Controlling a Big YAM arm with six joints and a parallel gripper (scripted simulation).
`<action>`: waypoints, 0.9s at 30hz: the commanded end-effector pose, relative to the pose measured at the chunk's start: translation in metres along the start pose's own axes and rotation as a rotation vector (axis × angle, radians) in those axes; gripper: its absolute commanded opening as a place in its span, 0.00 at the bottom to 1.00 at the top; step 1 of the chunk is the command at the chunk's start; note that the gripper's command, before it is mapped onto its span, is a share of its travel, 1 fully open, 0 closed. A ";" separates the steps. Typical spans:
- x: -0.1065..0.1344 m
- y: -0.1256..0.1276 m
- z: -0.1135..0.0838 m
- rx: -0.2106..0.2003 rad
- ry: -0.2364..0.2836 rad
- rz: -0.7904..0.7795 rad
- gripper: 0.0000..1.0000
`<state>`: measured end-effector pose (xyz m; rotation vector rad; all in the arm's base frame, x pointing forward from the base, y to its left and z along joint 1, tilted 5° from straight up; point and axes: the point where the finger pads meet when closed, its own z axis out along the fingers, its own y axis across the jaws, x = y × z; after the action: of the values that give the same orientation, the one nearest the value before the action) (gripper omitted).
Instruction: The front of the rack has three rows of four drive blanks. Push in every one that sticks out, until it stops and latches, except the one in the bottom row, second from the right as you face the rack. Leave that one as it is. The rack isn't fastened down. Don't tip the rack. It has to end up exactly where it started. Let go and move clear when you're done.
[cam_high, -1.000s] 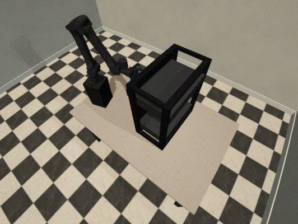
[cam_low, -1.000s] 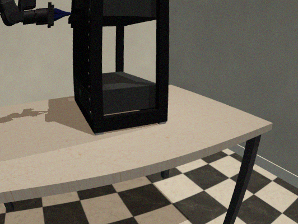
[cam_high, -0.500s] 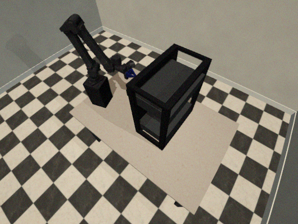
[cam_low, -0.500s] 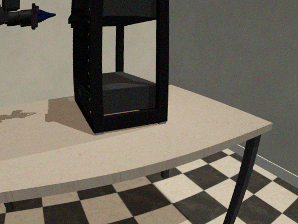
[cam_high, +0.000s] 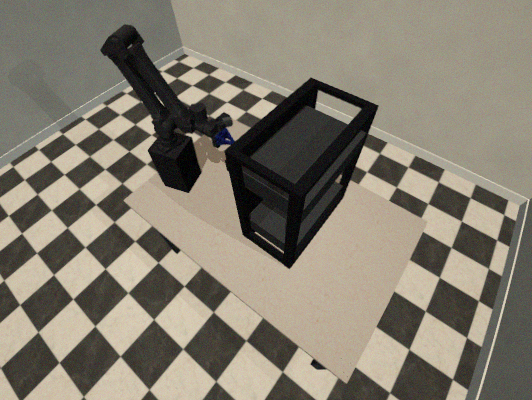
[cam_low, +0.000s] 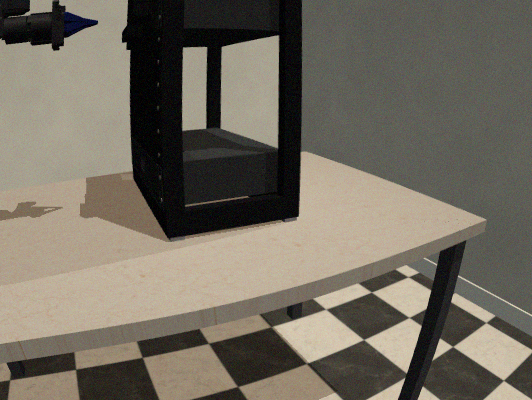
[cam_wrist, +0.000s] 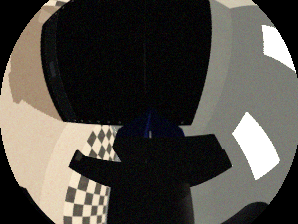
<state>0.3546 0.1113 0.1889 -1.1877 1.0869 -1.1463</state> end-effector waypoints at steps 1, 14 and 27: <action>0.027 -0.003 -0.003 -0.002 0.025 0.014 0.00; 0.065 -0.004 -0.008 -0.003 0.025 0.015 0.00; 0.066 -0.020 0.042 0.046 0.024 0.015 0.00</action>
<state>0.3727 0.0494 0.1948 -1.1729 1.0971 -1.1583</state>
